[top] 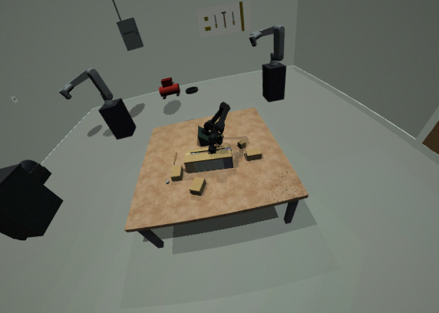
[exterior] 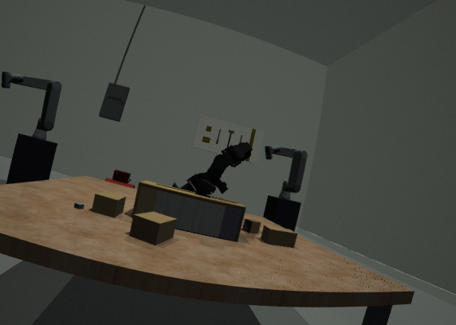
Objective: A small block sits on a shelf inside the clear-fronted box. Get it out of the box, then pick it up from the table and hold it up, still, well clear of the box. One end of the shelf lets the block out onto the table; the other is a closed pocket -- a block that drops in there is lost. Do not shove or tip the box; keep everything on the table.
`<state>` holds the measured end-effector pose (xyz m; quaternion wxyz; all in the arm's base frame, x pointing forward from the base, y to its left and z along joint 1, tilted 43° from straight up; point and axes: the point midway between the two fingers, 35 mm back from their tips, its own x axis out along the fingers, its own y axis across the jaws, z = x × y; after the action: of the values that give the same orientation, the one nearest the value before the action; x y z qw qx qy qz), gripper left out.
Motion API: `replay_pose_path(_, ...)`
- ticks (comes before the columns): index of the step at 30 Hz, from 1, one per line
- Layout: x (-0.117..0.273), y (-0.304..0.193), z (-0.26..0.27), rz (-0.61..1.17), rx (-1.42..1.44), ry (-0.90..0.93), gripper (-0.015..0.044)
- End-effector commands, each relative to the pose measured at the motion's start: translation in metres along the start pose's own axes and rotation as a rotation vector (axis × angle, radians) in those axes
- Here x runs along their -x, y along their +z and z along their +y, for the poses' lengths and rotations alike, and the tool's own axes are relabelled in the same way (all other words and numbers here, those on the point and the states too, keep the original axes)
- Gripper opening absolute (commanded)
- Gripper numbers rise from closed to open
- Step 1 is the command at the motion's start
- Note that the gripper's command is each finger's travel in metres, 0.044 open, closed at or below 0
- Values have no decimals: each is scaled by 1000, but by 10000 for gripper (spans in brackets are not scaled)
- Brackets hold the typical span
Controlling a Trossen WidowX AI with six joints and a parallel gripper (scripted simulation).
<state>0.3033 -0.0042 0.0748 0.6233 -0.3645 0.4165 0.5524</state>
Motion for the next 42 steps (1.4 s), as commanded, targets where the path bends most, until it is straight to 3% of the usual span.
replay_pose_path(1, -6, -12, 2, 5, -5, 8, 400)
replay_pose_path(25, -29, -77, 3, 9, -5, 8, 400)
replay_pose_path(42, -25, -66, 2, 8, -5, 8, 400)
